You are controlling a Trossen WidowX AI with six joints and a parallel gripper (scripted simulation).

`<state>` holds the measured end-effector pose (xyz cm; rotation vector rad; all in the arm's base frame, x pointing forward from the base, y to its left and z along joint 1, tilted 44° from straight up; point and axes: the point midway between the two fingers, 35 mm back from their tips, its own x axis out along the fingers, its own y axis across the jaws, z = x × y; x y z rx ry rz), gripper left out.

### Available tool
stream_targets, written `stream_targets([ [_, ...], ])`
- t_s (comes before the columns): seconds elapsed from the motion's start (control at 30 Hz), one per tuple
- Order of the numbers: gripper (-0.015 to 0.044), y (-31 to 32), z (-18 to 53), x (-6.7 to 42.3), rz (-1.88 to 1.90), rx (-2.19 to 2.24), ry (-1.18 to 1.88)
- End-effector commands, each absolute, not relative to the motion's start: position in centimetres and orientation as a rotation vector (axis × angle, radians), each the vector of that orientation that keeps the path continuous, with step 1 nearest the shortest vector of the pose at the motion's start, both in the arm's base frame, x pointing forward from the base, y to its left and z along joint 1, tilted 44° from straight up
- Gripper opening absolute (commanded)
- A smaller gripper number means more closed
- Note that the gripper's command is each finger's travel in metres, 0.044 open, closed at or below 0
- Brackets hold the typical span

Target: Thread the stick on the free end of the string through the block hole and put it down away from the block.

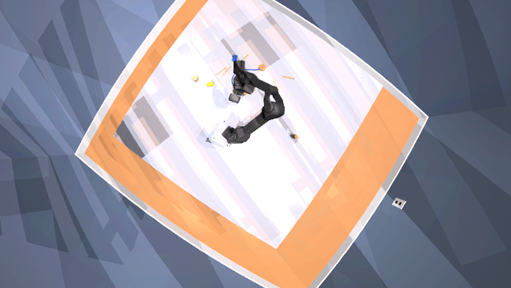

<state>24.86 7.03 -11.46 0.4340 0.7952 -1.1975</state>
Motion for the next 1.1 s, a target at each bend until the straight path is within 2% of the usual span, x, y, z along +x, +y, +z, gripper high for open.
stream_targets([
  [0.0, 0.0122, 7.0, -11.5, 24.8, -1.199, 0.434, 0.795],
  [0.13, 0.0122, 7.8, -10.8, 24.8, -1.198, 0.435, 0.797],
  [0.3, 0.0122, 12.4, -5.9, 23.7, -1.197, 0.436, 0.799],
  [0.53, 0.0122, 12.5, -6.0, 23.9, -1.148, 0.387, 0.831],
  [1.07, 0.0122, 10.6, -4.1, 24.7, -0.294, -0.867, 1.436],
])
